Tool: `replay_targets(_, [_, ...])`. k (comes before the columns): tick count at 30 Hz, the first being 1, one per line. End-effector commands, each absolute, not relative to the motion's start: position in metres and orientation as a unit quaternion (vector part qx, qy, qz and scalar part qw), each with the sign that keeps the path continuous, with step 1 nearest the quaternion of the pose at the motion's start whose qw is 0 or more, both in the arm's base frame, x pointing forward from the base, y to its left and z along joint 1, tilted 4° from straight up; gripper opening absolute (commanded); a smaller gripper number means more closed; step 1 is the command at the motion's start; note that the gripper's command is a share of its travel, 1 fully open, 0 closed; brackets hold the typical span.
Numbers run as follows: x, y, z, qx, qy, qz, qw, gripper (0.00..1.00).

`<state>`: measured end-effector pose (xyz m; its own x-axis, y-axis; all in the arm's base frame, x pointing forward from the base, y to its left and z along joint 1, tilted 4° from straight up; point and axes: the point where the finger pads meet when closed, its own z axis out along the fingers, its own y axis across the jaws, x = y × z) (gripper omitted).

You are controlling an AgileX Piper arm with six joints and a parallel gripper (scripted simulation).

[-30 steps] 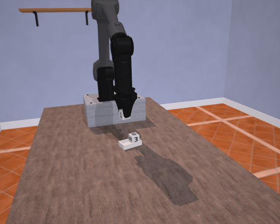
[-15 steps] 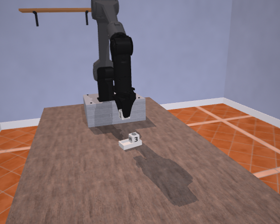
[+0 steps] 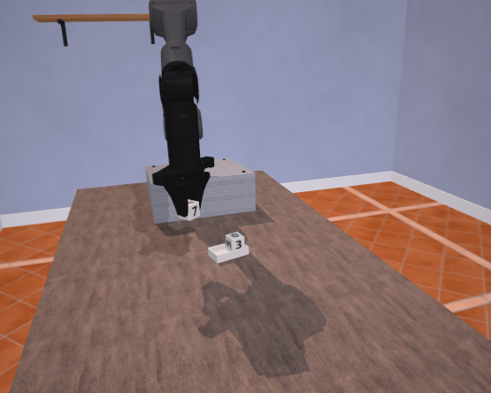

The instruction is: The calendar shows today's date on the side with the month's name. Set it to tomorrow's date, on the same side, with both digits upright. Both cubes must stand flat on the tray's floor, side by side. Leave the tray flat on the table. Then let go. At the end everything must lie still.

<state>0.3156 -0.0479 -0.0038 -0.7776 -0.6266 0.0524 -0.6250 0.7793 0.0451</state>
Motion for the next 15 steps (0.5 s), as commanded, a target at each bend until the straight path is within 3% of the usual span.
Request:
replay_targets(1, [0.316,-0.047,-0.004,0.339,-0.94,-0.009,0.035,0.35])
replay_targets(7, [0.319,-0.07,-0.007,0.155,-0.987,-0.002,0.036,0.35])
replay_targets(15, [0.319,-0.074,-0.007,0.115,-0.993,-0.001,0.036,0.35])
